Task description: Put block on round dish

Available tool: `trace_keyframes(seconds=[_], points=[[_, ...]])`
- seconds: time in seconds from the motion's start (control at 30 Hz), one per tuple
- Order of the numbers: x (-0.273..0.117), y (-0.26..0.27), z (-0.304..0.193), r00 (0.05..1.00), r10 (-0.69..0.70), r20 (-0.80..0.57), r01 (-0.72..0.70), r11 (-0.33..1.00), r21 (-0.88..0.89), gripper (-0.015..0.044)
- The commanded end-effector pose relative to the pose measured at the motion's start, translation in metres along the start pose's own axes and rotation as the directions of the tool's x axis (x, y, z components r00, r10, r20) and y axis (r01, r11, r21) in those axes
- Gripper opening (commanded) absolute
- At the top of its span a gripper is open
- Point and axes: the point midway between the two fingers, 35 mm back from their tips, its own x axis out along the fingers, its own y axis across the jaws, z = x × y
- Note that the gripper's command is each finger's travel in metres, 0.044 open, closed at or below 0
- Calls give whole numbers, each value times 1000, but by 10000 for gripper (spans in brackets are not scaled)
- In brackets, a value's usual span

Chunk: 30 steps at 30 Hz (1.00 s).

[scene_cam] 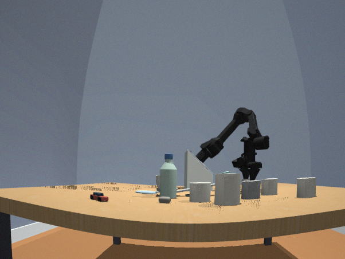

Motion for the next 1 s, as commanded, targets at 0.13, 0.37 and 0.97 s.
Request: trace_keyframes(seconds=[0.13,0.37,0.97], points=[[-37,3,-3,1000,22,-10,-22,1000,-8,440],[-52,25,25,997,71,33,-72,997,29,260],[-85,54,132,1000,23,1,-23,998,65,260]])
